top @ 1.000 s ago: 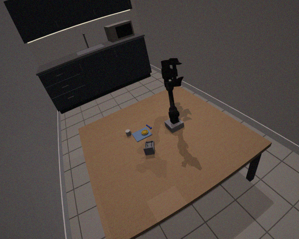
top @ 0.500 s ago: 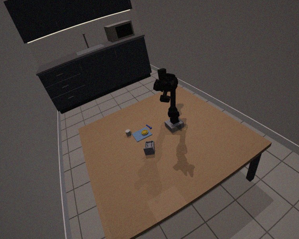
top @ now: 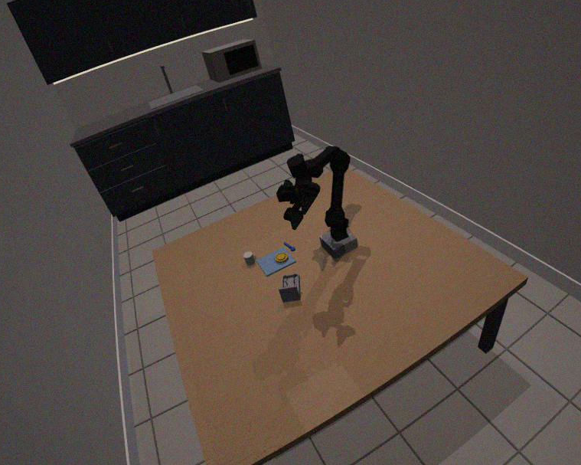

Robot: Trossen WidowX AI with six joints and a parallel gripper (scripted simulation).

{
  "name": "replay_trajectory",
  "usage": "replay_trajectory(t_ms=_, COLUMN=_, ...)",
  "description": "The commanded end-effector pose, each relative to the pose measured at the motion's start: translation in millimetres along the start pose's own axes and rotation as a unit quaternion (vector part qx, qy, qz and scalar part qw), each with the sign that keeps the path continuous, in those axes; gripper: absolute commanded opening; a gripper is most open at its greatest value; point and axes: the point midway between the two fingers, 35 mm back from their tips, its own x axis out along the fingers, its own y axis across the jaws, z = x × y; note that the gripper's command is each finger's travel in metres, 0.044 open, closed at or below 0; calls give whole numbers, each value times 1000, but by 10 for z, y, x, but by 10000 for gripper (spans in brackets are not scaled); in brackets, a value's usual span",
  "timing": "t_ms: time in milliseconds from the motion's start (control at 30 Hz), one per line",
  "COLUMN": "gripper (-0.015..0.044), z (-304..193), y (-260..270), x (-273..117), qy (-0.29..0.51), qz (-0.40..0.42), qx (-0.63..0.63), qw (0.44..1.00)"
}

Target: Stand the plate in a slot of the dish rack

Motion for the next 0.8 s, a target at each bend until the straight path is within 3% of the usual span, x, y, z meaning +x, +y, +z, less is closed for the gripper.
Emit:
replay_trajectory(t_ms=0, gripper=400, z=100, y=-412, x=82, qy=-9, qz=-68, qx=-13, qw=998)
replay_trajectory(t_ms=367, gripper=400, z=312, y=-1571, x=43, qy=-2, qz=-248, qx=-34, qw=968)
replay_trajectory(t_ms=767, gripper=400, z=358, y=-2744, x=-362, qy=69, qz=-406, qx=-54, qw=910)
